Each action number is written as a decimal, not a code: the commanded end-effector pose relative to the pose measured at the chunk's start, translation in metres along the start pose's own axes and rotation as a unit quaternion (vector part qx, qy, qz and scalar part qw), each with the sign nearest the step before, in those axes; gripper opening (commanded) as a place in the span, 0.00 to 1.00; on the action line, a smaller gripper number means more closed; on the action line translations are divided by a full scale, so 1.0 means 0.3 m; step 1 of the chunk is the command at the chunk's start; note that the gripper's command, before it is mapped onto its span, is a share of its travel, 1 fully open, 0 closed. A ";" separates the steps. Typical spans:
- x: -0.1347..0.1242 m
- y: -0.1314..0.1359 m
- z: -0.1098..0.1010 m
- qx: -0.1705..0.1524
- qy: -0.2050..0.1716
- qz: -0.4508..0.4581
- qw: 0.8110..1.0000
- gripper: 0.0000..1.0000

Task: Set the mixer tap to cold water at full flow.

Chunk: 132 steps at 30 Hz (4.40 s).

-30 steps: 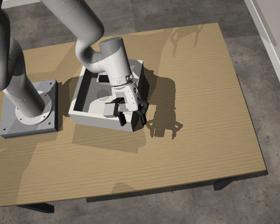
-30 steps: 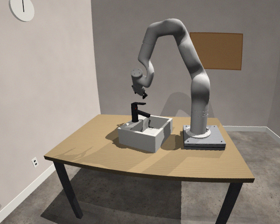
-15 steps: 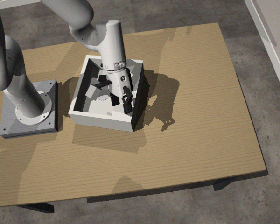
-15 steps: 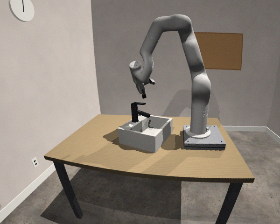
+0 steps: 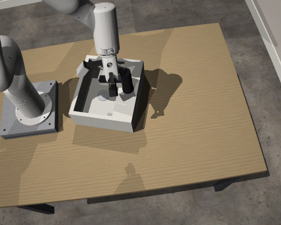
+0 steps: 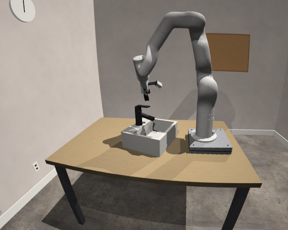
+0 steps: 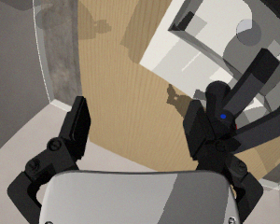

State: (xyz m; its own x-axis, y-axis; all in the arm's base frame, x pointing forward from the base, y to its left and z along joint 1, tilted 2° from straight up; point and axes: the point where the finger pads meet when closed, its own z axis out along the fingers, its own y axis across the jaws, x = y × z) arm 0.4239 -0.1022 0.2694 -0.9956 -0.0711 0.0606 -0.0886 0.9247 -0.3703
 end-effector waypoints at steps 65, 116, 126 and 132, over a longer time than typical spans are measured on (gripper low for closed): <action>0.055 0.366 -0.313 -0.209 0.018 0.275 0.938 0.00; 0.054 0.369 -0.307 -0.209 0.018 0.275 0.938 0.68; 0.052 0.381 -0.278 -0.209 0.018 0.275 0.938 0.68; 0.050 0.389 -0.260 -0.209 0.018 0.275 0.938 0.68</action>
State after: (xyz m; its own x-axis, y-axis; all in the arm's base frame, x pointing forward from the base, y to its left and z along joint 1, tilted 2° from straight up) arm 0.4000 0.0337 0.3009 -0.8848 0.4659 0.0027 0.4657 0.8841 0.0388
